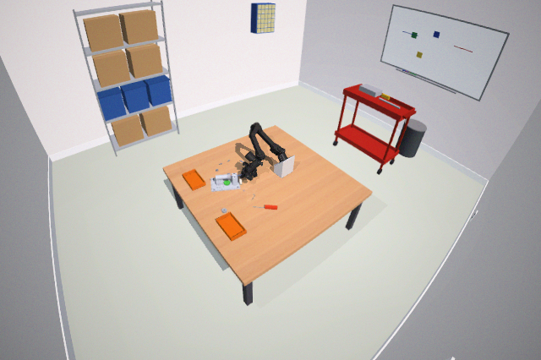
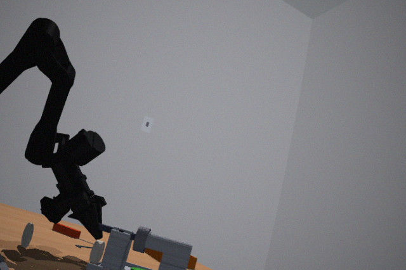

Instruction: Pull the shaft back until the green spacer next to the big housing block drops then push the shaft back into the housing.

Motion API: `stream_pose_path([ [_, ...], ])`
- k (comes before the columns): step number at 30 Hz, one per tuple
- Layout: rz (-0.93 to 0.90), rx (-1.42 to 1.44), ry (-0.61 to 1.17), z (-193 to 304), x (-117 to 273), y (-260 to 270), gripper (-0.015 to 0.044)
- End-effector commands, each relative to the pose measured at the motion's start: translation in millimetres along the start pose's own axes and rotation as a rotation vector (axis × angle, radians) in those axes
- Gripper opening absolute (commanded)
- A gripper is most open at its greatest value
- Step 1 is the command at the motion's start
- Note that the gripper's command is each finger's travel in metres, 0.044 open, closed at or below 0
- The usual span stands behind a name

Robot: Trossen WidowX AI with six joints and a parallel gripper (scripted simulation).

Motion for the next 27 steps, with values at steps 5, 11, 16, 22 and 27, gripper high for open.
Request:
stream_pose_path([
  [5, -0.002, 0.0, 0.004, 4.2, -2.8, -0.3, 0.0],
  [11, -0.002, 0.0, 0.004, 5.6, -4.2, -0.4, 0.0],
  [16, -0.002, 0.0, 0.004, 6.8, -5.3, -0.5, 0.0],
  [22, -0.002, 0.0, 0.004, 8.2, -6.7, -0.6, 0.0],
  [27, -0.002, 0.0, 0.004, 9.4, -7.8, -0.7, 0.0],
])
Point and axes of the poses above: the point midway between the two fingers, 35 mm back from their tips, its own x axis back along the fingers, its own y axis across the jaws, z = x × y, the point moved 3 cm from there along x, back along the fingers, and after that the axes turned 6 degrees about -x, right-handed, at the moved point
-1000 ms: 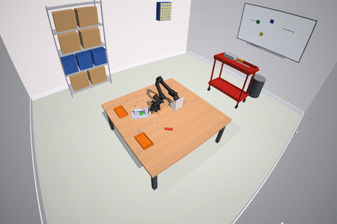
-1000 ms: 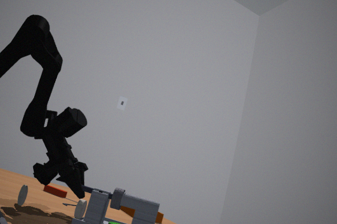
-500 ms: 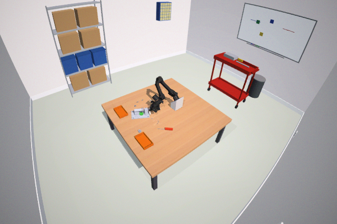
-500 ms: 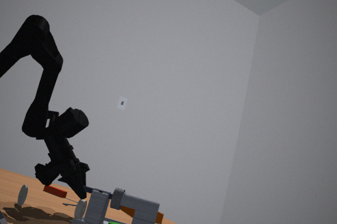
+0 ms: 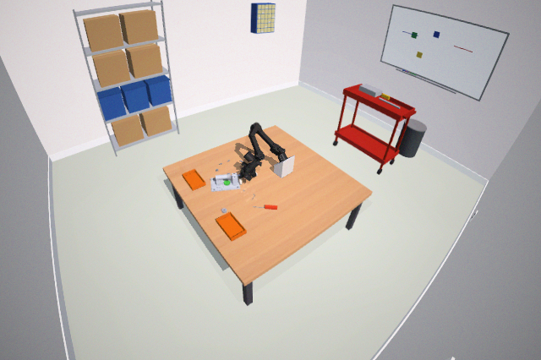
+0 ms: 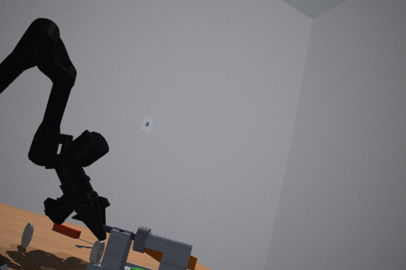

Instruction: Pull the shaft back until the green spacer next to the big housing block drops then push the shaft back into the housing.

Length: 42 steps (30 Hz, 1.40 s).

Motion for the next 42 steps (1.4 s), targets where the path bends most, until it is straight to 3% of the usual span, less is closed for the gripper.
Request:
stream_pose_path([
  [1, -0.002, 0.0, 0.004, 3.3, -1.9, -0.1, 0.0],
  [38, -0.003, 0.0, 0.004, 10.1, -8.6, -0.7, 0.0],
  [42, -0.001, 0.001, -0.001, 6.7, -6.4, -0.8, 0.0105],
])
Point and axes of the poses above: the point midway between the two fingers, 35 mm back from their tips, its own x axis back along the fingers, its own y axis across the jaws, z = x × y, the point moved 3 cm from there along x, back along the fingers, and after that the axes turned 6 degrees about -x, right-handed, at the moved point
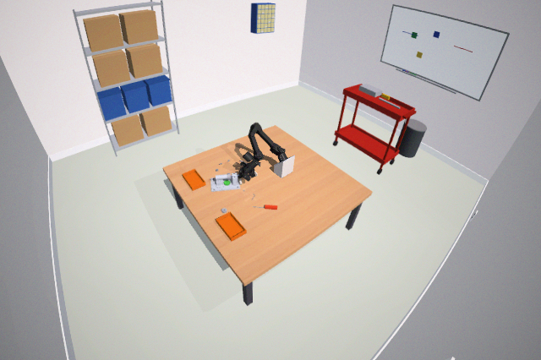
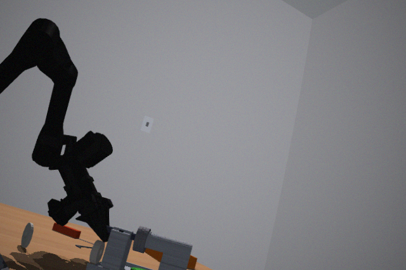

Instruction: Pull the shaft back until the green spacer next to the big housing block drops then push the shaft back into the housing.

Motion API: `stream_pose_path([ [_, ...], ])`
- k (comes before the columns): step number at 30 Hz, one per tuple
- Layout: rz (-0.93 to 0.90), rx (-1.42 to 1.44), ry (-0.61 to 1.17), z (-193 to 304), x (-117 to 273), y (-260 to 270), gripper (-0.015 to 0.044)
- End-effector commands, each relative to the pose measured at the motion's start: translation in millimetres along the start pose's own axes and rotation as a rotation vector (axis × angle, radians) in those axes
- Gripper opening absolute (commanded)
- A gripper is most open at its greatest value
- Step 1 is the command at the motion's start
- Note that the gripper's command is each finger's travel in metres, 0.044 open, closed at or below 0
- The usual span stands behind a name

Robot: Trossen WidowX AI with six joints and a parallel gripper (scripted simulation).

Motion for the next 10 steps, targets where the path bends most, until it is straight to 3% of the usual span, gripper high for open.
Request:
stream_pose_path([
  [1, 0.001, 0.0, 0.0, 0.0, 0.0, 0.0, 0.0131],
  [10, 0.001, -0.001, -0.001, 0.5, 6.9, -0.8, 0.0368],
])
Point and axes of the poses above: the point midway between the two fingers, 35 mm back from their tips, its own x axis back along the fingers, its own y axis across the jaws, z = x × y, the point moved 3 cm from there along x, back along the fingers, and after that the axes turned 6 degrees about -x, right-handed, at the moved point
